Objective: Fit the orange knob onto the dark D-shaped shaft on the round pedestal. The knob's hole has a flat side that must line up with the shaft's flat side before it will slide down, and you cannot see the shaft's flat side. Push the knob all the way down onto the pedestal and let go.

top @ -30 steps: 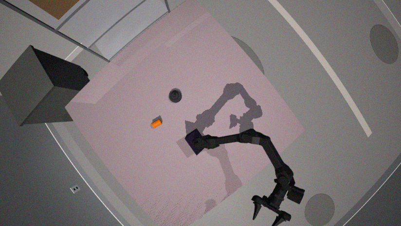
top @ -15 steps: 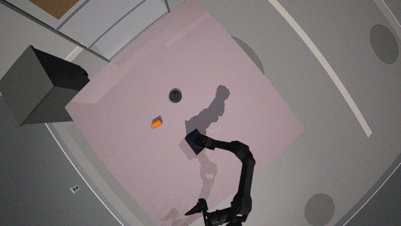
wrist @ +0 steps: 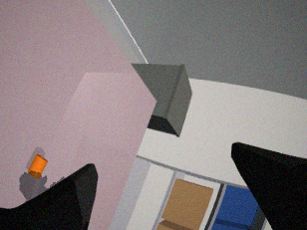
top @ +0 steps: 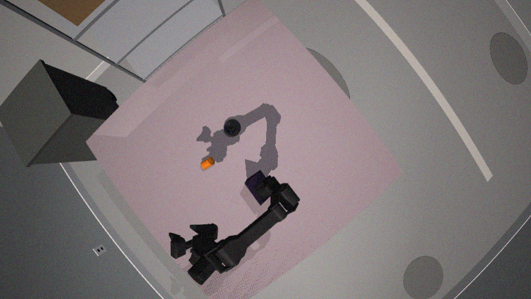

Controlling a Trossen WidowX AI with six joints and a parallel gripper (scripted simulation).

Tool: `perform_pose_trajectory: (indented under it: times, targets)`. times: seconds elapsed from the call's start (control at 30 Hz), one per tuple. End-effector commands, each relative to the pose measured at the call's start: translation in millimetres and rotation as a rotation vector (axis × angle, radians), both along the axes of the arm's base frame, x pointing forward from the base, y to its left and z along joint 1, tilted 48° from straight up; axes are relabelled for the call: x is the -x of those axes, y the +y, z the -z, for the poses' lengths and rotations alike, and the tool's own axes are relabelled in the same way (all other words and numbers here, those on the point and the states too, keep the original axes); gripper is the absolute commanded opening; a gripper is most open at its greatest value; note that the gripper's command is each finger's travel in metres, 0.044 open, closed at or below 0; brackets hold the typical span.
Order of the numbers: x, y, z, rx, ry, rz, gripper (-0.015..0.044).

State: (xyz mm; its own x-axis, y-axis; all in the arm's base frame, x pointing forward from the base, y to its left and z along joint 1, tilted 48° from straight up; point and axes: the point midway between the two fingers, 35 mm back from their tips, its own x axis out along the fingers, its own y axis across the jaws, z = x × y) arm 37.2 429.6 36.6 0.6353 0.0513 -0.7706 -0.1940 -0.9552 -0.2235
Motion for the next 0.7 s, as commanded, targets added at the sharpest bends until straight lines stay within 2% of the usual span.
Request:
perform_pose_trajectory:
  times: [0.0, 0.17, 0.33, 0.53, 0.67]
  targets:
    - [-54.6, -31.8, 35.4, 0.07, -0.002, 0.221, 0.044]
    - [-128.4, -91.5, 73.9, 0.14, -0.02, 0.57, 0.044]
    - [-183.7, -170.6, 106.0, 0.224, -0.052, 0.928, 0.044]
    - [-214.3, -277.1, 137.4, 0.355, -0.105, 1.353, 0.044]
    - [-215.2, -289.3, 140.6, 0.373, -0.112, 1.401, 0.044]
